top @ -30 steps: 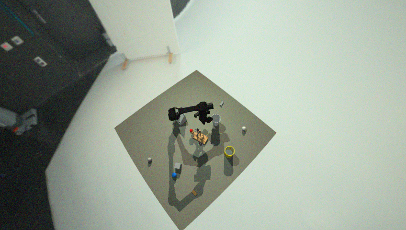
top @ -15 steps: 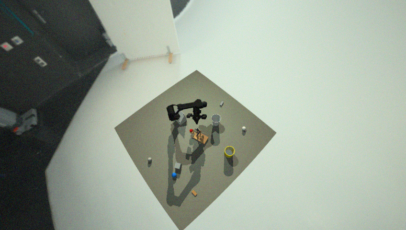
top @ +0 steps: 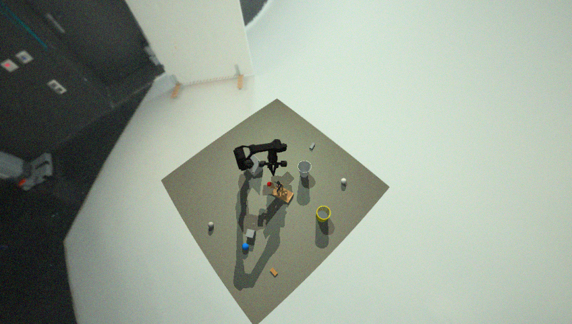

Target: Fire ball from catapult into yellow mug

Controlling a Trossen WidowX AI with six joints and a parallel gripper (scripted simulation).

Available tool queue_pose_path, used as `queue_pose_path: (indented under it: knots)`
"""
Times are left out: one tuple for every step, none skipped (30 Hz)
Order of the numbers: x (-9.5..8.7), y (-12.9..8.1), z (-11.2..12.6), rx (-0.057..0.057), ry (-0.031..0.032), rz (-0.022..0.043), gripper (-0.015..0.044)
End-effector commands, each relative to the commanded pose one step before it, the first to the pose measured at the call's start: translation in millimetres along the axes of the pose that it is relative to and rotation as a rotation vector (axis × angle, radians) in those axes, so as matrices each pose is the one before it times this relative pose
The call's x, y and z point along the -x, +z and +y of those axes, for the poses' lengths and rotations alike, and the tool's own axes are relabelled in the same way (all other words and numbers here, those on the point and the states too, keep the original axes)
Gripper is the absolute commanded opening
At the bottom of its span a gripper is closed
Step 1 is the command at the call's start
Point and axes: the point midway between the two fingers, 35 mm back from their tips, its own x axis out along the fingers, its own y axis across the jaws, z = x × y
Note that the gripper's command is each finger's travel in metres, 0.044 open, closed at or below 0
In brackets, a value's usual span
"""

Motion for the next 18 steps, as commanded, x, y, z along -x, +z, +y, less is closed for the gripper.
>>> queue_pose_path:
  knots:
    - [-4.99,4.29,0.64,0.0128,0.00062,0.00520,0.0000]
    - [-1.18,1.16,-0.24,0.0000,-0.00013,-0.00014,0.0000]
    - [-1.18,1.16,-0.23,0.0000,-0.00012,-0.00014,0.0000]
    - [-1.18,1.15,-0.22,0.0000,-0.00012,-0.00013,0.0000]
    - [-1.20,1.17,-0.21,0.0000,-0.00011,-0.00012,0.0000]
    - [-1.19,1.17,-0.20,0.0000,-0.00011,-0.00011,0.0000]
    - [-1.19,1.17,-0.19,0.0000,-0.00010,-0.00011,0.0000]
    - [-1.19,1.16,-0.18,0.0000,-0.00009,-0.00010,0.0000]
    - [-1.19,1.16,-0.17,0.0000,-0.00009,-0.00009,0.0000]
    - [-1.19,1.16,-0.16,0.0000,-0.00008,-0.00008,0.0000]
    - [-1.21,1.18,-0.15,0.0000,-0.00008,-0.00007,0.0000]
    - [-1.21,1.17,-0.14,0.0000,-0.00007,-0.00007,0.0000]
    - [-1.20,1.17,-0.13,0.0000,-0.00006,-0.00006,0.0000]
    - [-1.20,1.17,-0.11,0.0000,-0.00006,-0.00005,0.0000]
    - [-1.20,1.16,-0.10,0.0000,-0.00005,-0.00004,0.0000]
    - [-1.20,1.16,-0.09,0.0000,-0.00005,-0.00003,0.0000]
    - [-1.19,1.16,-0.08,0.0000,-0.00004,-0.00002,0.0000]
    - [-1.19,1.16,-0.07,0.0000,-0.00003,-0.00002,0.0000]
